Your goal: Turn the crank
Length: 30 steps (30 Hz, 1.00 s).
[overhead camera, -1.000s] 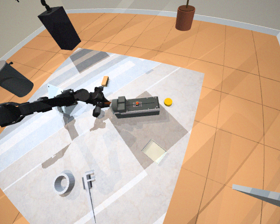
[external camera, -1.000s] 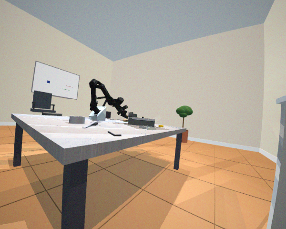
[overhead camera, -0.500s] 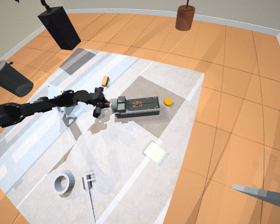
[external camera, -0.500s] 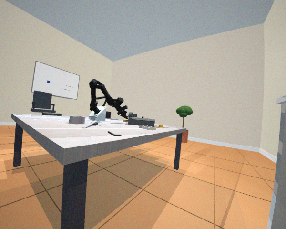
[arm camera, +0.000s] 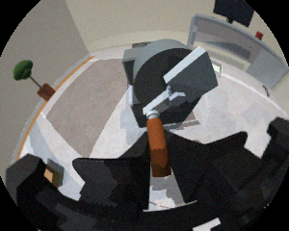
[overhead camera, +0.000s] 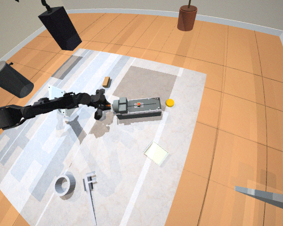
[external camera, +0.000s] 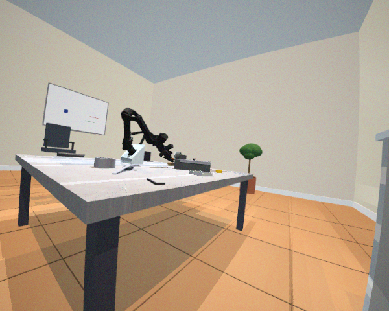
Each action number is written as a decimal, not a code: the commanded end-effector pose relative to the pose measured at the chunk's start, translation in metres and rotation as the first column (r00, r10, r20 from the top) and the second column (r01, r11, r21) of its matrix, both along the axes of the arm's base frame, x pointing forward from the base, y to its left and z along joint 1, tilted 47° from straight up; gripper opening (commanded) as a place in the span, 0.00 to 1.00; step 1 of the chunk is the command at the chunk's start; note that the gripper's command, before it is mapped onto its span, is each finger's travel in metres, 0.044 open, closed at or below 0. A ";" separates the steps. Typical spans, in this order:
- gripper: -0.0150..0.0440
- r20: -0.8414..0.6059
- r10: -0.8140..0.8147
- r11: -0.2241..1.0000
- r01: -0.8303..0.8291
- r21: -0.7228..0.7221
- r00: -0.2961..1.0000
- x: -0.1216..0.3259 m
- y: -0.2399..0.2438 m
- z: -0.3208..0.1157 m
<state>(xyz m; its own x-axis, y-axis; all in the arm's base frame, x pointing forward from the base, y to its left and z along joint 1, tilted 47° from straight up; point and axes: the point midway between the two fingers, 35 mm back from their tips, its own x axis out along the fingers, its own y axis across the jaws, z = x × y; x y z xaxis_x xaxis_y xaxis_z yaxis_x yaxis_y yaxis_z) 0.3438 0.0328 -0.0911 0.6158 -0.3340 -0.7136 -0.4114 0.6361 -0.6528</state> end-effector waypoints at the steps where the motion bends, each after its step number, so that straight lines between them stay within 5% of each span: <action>1: 0.25 0.003 -0.012 1.000 0.012 -0.001 1.000 0.002 -0.007 0.000; 30: 0.25 0.003 -0.012 1.000 0.012 -0.002 1.000 0.007 -0.018 0.005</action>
